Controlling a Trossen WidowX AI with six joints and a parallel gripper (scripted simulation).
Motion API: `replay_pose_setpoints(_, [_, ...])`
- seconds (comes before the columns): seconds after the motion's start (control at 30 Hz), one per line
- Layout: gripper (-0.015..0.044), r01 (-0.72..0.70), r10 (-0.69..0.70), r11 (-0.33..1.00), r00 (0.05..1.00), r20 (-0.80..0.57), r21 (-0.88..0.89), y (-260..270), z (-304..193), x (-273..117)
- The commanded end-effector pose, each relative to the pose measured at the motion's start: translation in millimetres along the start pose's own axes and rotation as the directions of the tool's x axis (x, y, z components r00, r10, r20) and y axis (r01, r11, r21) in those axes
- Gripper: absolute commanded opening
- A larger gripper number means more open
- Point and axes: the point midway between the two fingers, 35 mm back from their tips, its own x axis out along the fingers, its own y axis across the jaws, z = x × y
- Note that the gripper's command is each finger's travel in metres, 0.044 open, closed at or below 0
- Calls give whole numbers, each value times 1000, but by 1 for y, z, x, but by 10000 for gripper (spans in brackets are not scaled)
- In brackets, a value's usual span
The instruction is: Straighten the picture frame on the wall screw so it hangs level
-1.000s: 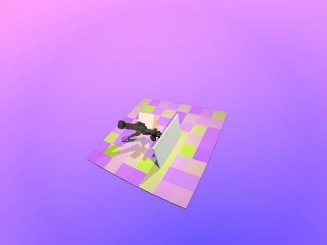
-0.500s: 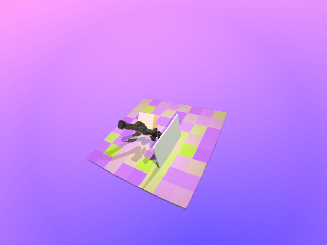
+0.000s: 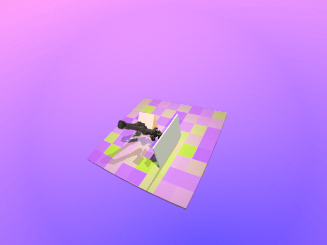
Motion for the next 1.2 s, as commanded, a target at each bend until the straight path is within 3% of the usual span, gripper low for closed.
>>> replay_pose_setpoints(0.0, [0, 0, 0, 1000, 1000, 2, -9, 0, 0, 0])
replay_pose_setpoints(1.17, [0, 0, 1, 977, 1000, 3, -212, 1, 0, 0])
